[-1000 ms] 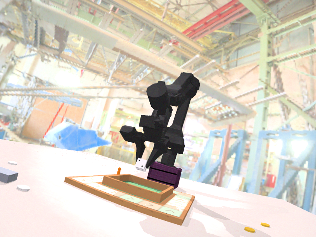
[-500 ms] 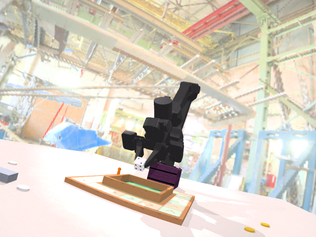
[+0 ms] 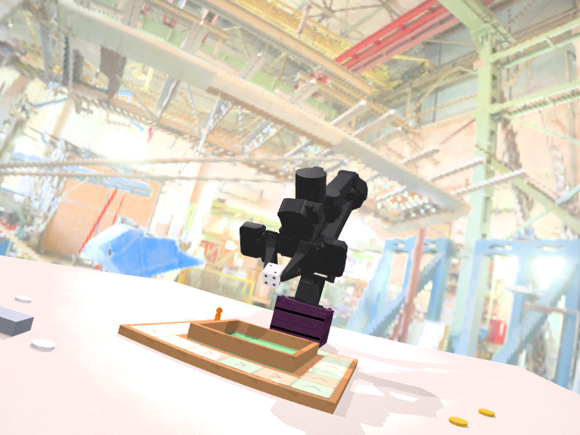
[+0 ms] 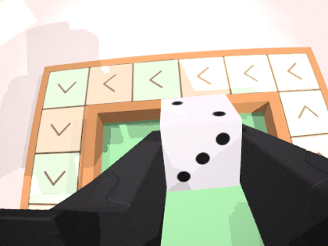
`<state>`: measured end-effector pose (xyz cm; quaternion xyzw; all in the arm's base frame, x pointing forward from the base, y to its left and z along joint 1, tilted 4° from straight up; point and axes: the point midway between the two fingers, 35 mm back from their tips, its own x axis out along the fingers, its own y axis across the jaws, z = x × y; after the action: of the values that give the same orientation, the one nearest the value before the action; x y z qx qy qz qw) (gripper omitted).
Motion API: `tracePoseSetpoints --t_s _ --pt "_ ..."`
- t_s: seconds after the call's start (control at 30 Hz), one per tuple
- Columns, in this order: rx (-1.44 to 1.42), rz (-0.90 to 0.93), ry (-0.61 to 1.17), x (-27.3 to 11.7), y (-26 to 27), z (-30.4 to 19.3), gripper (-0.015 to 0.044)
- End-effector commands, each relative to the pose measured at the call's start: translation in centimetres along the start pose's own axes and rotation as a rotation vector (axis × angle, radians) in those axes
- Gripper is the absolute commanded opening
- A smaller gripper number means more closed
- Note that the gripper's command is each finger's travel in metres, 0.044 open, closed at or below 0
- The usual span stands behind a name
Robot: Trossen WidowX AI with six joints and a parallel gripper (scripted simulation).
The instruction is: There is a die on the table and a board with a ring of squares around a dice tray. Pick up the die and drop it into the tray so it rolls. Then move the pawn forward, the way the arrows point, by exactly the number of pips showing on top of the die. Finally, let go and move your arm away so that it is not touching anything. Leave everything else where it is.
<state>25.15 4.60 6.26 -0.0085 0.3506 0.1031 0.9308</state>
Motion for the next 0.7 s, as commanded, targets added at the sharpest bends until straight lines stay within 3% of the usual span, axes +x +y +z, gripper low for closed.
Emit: tracePoseSetpoints --t_s 0.0,0.43,0.67 --pt "0.003 0.002 0.005 -0.57 0.07 -0.31 0.0" --pt "0.001 0.0 0.006 -0.39 0.03 -0.25 0.0" --pt "0.001 0.0 0.006 -0.39 0.03 -0.25 0.0184"
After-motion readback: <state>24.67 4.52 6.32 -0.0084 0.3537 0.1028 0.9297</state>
